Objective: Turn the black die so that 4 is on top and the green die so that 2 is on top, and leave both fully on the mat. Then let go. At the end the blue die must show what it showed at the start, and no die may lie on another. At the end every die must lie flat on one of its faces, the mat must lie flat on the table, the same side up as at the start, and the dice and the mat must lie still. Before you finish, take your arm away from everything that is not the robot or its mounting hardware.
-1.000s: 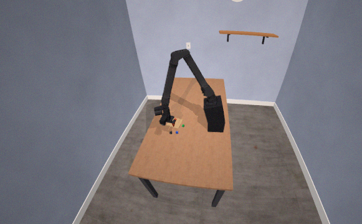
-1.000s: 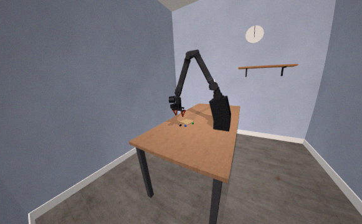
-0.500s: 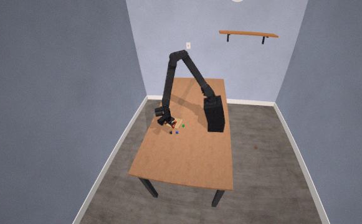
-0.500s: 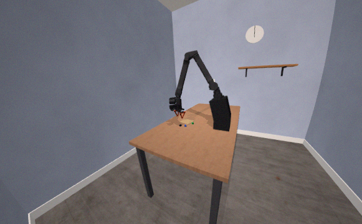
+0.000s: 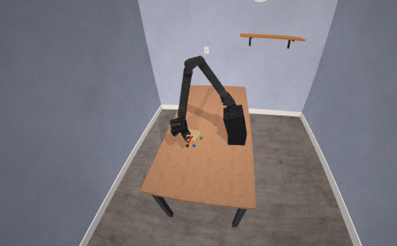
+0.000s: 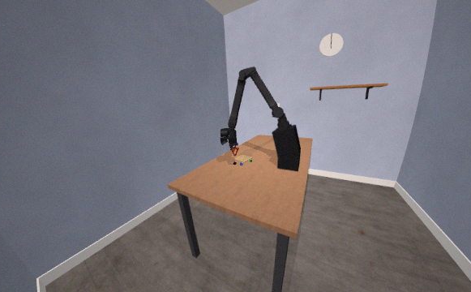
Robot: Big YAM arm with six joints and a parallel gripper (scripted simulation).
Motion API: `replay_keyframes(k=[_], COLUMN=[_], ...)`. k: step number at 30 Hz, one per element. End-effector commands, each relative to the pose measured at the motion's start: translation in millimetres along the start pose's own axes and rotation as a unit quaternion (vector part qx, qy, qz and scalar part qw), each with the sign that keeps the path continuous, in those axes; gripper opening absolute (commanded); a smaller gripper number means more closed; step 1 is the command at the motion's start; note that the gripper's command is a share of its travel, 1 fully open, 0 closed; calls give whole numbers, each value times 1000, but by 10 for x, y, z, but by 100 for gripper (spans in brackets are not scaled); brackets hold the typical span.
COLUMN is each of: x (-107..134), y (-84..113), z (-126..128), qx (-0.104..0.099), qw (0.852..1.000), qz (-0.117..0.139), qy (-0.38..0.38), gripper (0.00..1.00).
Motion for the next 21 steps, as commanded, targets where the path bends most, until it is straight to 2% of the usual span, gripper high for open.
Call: replay_keyframes(k=[1, 4, 7, 8, 13, 14, 15, 18, 21], x=[-85, -73, -70, -130, -84, -34, -29, -37, -89], y=[-18, -43, -50, -33, -108, -133, -135, -156, -89], z=[-58, -90, -99, -37, -81, -80, -80, -80, -87], qx=[7, 7, 7, 6, 6, 6, 5, 5, 5], qw=[995, 990, 988, 983, 968, 961, 961, 945, 941], qz=[-13, -13, -14, -20, -16, -12, -11, -13, -24], qy=[-95, -139, -151, -180, -250, -276, -278, -326, -338], gripper=[100, 100, 100, 100, 100, 100, 100, 100, 100])
Point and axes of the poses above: the point where the finger pads meet when closed, its own y axis back along the fingers, its own z axis across the jaws, x = y × z, the point moved 10 cm from there along y, back along the fingers, and after that the axes turned 7 degrees about y, right-handed, at the moved point
